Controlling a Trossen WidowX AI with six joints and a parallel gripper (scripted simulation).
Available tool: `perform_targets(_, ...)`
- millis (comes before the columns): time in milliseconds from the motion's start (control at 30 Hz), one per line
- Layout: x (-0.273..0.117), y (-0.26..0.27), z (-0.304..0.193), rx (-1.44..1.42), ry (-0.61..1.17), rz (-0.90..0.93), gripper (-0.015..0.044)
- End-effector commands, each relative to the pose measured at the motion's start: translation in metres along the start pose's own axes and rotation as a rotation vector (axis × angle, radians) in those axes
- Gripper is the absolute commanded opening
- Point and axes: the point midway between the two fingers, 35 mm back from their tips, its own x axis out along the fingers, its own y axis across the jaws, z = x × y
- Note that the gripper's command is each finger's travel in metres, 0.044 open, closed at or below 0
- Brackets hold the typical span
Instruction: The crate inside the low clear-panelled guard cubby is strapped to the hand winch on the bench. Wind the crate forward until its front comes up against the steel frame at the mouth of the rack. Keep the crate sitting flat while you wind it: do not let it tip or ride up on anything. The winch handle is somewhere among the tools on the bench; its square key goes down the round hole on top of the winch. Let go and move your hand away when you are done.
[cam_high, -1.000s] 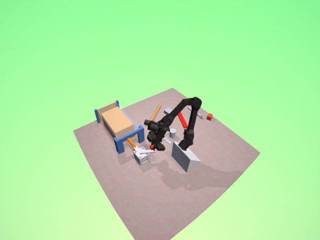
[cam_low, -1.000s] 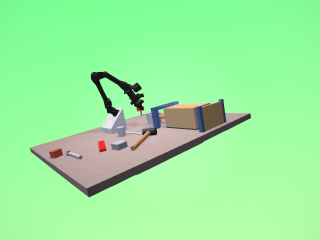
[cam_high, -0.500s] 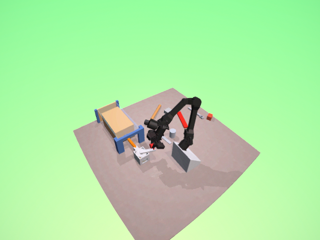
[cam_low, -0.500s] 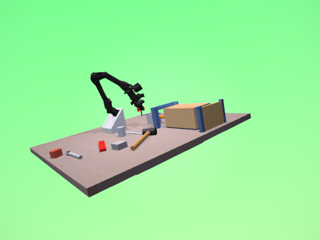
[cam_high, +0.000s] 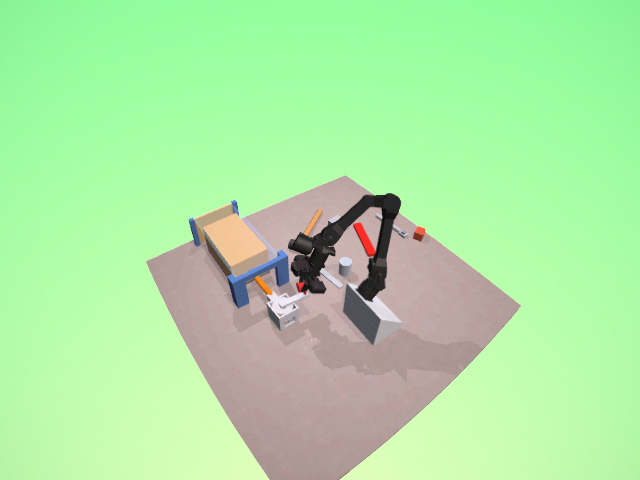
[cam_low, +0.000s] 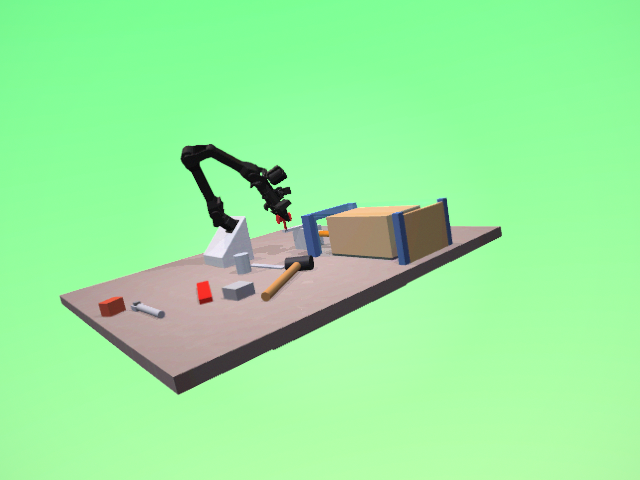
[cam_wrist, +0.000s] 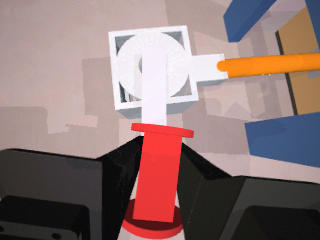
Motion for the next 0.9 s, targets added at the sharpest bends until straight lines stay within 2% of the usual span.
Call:
perform_targets(0, 0.003, -0.016, 0.001, 0.011, 0.012, -0.031, 0.0)
perform_targets(867, 0.009, -0.045, 0.015, 0.012, 0.011, -0.033, 0.0)
